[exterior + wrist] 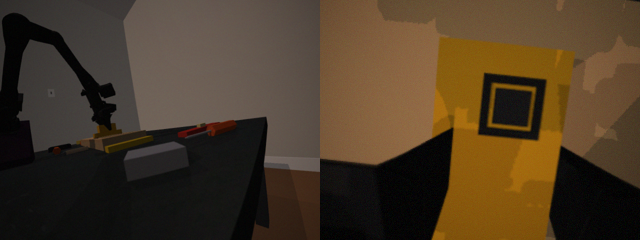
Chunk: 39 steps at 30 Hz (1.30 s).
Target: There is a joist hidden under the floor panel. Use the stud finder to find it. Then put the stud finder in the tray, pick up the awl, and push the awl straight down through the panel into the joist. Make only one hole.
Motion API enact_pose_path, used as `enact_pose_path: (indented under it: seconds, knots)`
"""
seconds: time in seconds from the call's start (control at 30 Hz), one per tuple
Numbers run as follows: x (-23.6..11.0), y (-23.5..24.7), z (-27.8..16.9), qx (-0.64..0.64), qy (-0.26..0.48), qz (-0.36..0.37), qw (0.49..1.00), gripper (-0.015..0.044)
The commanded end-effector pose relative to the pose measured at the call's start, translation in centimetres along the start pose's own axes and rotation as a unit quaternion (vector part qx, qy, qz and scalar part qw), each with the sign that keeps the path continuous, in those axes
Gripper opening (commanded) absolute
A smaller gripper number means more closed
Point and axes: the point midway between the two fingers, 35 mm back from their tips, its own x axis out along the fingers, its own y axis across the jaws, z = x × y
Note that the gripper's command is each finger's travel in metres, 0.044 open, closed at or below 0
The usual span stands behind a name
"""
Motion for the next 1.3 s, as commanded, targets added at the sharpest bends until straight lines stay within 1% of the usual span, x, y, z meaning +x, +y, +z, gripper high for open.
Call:
enact_pose_path:
  seconds: [0.0,1.27]
  knots:
    - [0.0,1.9,-0.1,-0.002,0.000,0.004,1.000,0.0000]
    - [-0.2,16.6,-0.2,0.000,-0.001,0.006,1.000,0.0000]
